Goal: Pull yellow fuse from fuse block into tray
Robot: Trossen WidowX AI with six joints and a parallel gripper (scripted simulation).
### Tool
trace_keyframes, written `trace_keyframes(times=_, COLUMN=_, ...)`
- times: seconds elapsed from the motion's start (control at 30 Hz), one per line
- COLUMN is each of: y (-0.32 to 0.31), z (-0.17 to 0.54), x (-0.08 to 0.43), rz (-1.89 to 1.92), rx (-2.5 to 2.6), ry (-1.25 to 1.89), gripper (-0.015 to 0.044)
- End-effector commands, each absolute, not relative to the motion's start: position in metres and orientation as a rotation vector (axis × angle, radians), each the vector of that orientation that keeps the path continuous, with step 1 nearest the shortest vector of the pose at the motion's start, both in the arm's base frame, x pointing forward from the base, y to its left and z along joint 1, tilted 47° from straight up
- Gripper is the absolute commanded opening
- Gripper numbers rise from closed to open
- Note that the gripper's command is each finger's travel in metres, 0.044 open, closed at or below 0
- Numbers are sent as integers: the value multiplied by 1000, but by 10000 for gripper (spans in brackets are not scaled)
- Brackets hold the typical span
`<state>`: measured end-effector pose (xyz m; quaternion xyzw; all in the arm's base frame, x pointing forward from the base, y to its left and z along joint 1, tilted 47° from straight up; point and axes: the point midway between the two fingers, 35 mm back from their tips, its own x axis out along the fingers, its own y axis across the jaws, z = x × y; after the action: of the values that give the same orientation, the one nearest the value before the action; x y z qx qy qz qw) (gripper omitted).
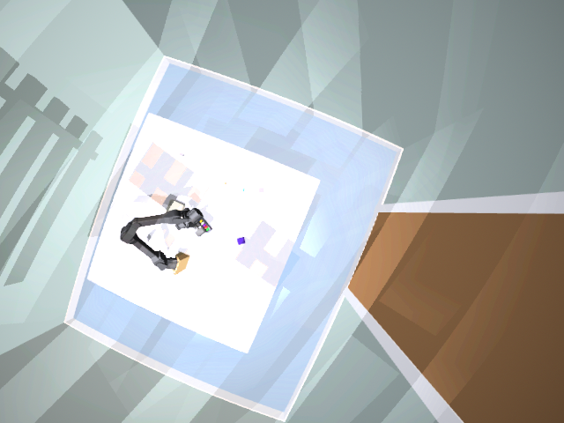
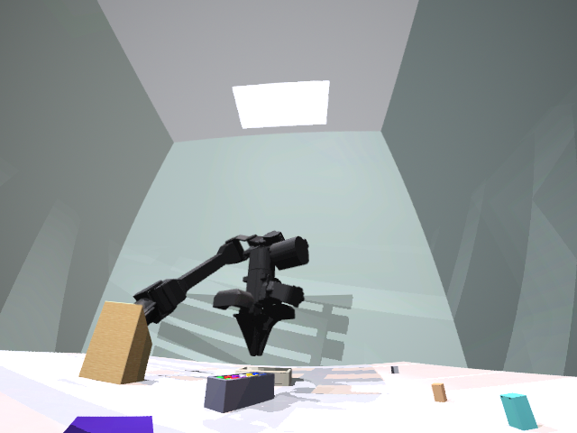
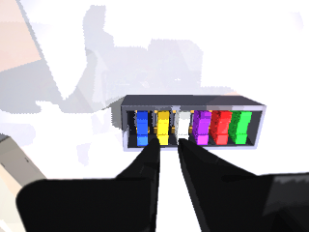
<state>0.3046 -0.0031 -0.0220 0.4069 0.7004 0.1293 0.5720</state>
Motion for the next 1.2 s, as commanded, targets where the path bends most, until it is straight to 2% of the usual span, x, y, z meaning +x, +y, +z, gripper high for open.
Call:
trace_keyframes(times=0.0, y=0, z=-25, x=303, rz=303, rx=962, ry=1647, gripper=61)
trace_keyframes(times=1.17, y=17, z=-39, x=302, rz=305, rx=963, ry=1647, gripper=61)
